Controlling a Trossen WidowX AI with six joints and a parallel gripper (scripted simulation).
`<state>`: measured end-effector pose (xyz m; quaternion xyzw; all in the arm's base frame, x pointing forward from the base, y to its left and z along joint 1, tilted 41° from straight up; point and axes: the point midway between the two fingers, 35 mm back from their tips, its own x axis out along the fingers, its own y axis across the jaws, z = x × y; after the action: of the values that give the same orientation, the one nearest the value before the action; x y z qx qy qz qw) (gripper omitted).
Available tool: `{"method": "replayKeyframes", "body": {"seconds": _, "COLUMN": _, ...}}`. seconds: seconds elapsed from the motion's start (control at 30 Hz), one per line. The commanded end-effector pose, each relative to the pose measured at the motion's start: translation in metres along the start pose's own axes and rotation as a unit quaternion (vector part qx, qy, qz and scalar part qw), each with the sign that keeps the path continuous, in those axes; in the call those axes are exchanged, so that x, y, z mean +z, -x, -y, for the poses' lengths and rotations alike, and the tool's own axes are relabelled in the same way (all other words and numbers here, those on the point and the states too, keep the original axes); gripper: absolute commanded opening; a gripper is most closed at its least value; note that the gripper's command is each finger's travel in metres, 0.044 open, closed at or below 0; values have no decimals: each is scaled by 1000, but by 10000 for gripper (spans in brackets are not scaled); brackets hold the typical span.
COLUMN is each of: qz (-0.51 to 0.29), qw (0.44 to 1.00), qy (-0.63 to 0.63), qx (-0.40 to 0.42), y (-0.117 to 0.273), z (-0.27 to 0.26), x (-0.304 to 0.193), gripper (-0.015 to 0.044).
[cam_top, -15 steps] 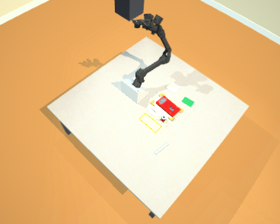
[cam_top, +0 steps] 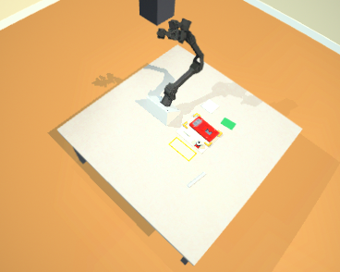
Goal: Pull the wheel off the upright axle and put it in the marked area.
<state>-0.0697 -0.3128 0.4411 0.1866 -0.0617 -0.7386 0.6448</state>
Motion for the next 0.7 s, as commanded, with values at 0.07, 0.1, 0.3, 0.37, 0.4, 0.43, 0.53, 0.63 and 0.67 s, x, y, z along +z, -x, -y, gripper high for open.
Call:
{"method": "replayKeyframes", "body": {"seconds": 0.07, "qz": -83, "qw": 994, "qy": 33, "qx": 58, "y": -34, "z": -33, "x": -42, "gripper": 300}}
{"method": "replayKeyframes", "body": {"seconds": 0.1, "qz": -96, "qw": 992, "qy": 39, "qx": 67, "y": -38, "z": -39, "x": -49, "gripper": 300}}
{"method": "replayKeyframes", "body": {"seconds": 0.3, "qz": -173, "qw": 973, "qy": 99, "qx": 117, "y": -63, "z": -72, "x": -101, "gripper": 300}}
{"method": "replayKeyframes", "body": {"seconds": 0.37, "qz": -198, "qw": 963, "qy": 122, "qx": 134, "y": -69, "z": -83, "x": -120, "gripper": 300}}
{"method": "replayKeyframes", "body": {"seconds": 0.4, "qz": -211, "qw": 958, "qy": 132, "qx": 144, "y": -71, "z": -89, "x": -130, "gripper": 300}}
{"method": "replayKeyframes", "body": {"seconds": 0.43, "qz": -226, "qw": 952, "qy": 139, "qx": 155, "y": -73, "z": -96, "x": -140, "gripper": 300}}
{"method": "replayKeyframes", "body": {"seconds": 0.53, "qz": -269, "qw": 931, "qy": 162, "qx": 186, "y": -77, "z": -115, "x": -172, "gripper": 300}}
{"method": "replayKeyframes", "body": {"seconds": 0.63, "qz": -310, "qw": 907, "qy": 185, "qx": 215, "y": -78, "z": -134, "x": -205, "gripper": 300}}
{"method": "replayKeyframes", "body": {"seconds": 0.67, "qz": -323, "qw": 899, "qy": 193, "qx": 225, "y": -78, "z": -140, "x": -216, "gripper": 300}}
